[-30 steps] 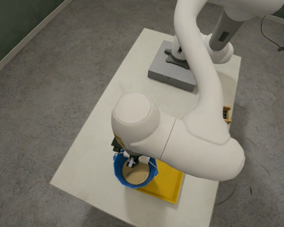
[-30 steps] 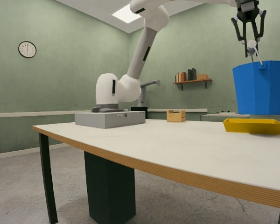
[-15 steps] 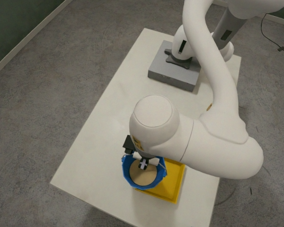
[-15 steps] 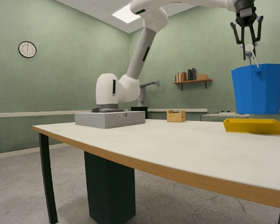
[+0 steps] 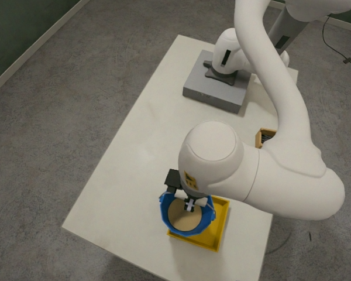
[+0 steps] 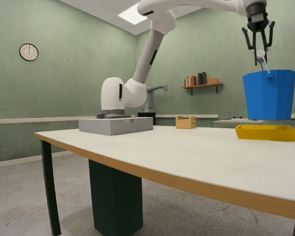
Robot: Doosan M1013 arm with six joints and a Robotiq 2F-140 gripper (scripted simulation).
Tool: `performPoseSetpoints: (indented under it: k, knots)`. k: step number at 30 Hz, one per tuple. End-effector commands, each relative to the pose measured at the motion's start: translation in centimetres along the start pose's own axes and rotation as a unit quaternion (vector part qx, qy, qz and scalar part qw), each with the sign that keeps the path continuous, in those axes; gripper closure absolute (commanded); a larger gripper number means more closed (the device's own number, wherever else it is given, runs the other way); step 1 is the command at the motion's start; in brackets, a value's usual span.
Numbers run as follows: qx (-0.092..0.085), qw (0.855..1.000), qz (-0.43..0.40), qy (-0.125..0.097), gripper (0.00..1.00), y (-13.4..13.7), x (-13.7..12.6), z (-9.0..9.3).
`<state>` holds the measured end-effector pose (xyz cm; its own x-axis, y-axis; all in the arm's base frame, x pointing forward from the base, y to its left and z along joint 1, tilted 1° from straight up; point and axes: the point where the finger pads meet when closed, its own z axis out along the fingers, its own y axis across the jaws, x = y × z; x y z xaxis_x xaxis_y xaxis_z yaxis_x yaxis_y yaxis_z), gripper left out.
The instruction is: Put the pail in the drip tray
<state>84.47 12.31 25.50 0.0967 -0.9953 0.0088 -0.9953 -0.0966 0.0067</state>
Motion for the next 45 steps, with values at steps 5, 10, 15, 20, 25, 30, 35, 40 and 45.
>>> performPoseSetpoints:
  k: [5,10,15,20,25,30,35,40,45]
  knots:
    - [0.005,1.000,0.000,0.002,0.90,0.3,-1.6,-0.6]
    - [0.004,1.000,0.000,0.002,0.90,0.5,-2.6,-0.6]
    - [0.004,1.000,0.000,0.002,0.90,0.7,-3.5,-0.6]
    - [0.004,1.000,0.000,0.002,0.90,0.8,-4.0,-0.6]
    - [0.004,1.000,0.000,0.002,0.90,0.9,-4.7,-0.6]
    - [0.005,1.000,0.000,0.002,0.90,1.0,-5.3,-0.6]
    - [0.005,1.000,0.000,0.002,0.90,1.1,-5.8,-0.6]
    - [0.005,1.000,0.000,0.002,0.90,1.2,-6.1,-0.6]
    - [0.005,1.000,0.000,0.002,0.90,1.2,-6.4,-0.6]
